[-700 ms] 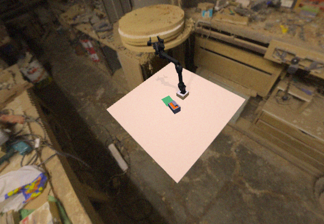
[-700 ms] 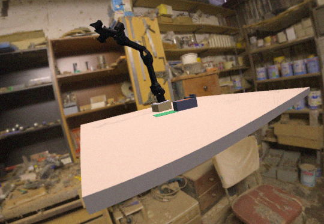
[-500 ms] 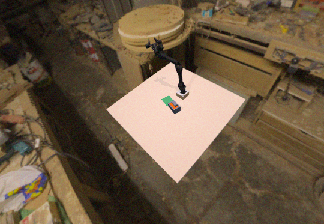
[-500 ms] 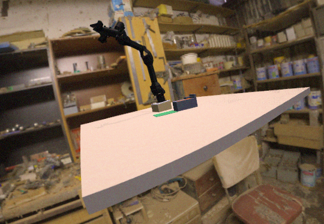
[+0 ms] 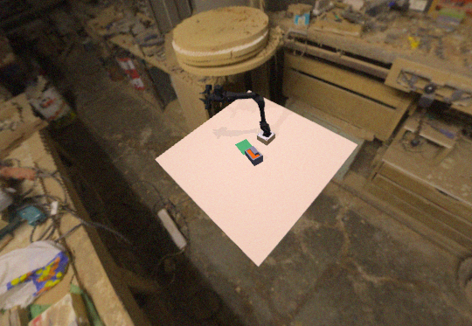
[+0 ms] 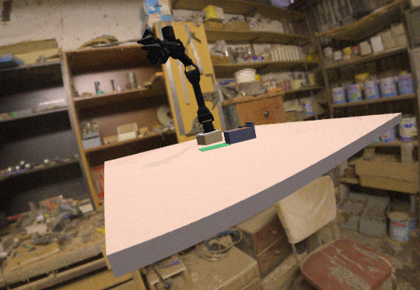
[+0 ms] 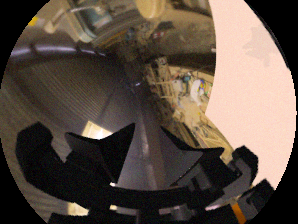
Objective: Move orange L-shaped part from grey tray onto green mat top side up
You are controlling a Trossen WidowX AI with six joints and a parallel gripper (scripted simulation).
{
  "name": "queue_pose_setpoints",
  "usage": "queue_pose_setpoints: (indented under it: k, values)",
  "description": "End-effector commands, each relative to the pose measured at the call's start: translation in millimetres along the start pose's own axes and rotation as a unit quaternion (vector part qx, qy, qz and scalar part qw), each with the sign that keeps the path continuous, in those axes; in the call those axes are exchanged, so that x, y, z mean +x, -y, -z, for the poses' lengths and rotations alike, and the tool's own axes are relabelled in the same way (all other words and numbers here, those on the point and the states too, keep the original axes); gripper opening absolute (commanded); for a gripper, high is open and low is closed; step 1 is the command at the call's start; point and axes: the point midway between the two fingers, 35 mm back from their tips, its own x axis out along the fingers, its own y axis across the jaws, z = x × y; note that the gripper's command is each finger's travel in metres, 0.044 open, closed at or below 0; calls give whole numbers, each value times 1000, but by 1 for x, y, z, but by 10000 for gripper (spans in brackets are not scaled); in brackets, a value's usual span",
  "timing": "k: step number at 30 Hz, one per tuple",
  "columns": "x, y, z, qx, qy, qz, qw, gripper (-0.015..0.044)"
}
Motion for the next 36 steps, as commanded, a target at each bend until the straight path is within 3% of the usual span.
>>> queue_pose_setpoints:
  k: [1, 7, 14, 20, 28, 30, 36]
  values:
    - [-19, 69, 28, -108, -41, 97, 989, 180]
    - [-82, 183, 63, -292, -150, 249, 911, 180]
    - [-194, 292, 71, -492, -298, 372, 728, 180]
    - [-310, 354, 42, -628, -434, 423, 489, 180]
    - [-453, 373, -48, -707, -573, 407, 79, 180]
    - [-463, 372, -57, -707, -580, 402, 43, 180]
    - [-463, 379, -60, -707, -580, 402, 43, 180]
